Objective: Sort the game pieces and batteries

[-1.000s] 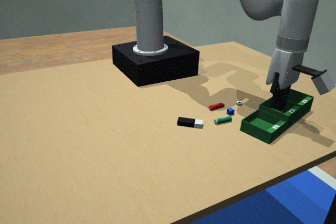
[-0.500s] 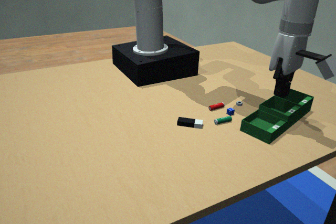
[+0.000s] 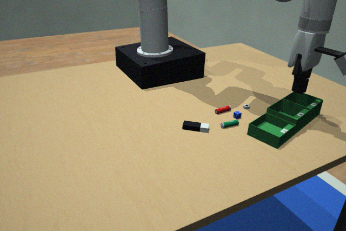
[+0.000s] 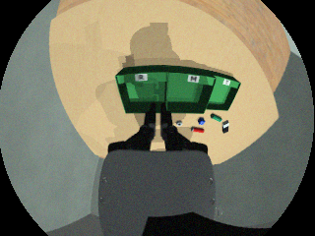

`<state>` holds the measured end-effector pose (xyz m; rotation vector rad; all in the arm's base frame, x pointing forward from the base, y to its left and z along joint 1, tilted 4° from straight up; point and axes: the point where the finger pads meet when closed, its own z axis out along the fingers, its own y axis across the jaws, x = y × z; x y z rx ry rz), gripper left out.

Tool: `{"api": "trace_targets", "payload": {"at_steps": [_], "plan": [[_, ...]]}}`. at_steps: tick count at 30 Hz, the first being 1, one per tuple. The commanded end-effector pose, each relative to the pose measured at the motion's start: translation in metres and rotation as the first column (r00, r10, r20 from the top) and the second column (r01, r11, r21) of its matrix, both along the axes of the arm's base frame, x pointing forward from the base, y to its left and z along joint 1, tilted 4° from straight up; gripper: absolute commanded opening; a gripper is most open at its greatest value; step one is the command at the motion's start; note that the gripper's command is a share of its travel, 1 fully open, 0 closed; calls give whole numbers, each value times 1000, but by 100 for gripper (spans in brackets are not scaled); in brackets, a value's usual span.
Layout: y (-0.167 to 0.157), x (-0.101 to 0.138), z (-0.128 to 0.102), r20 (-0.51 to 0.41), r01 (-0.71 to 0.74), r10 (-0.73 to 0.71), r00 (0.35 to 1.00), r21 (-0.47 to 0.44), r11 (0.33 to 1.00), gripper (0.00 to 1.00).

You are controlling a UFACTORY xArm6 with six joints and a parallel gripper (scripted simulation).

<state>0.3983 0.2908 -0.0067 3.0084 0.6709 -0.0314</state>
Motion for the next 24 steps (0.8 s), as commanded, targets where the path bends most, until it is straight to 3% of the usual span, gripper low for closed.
{"api": "trace_targets", "payload": {"at_steps": [1, 7, 24], "plan": [[15, -5, 1, 4, 0, 0, 1000, 2, 1000, 7], [23, -9, 0, 4, 0, 0, 1000, 2, 1000, 7], [21, -9, -40, 4, 0, 0, 1000, 2, 1000, 7]]}}
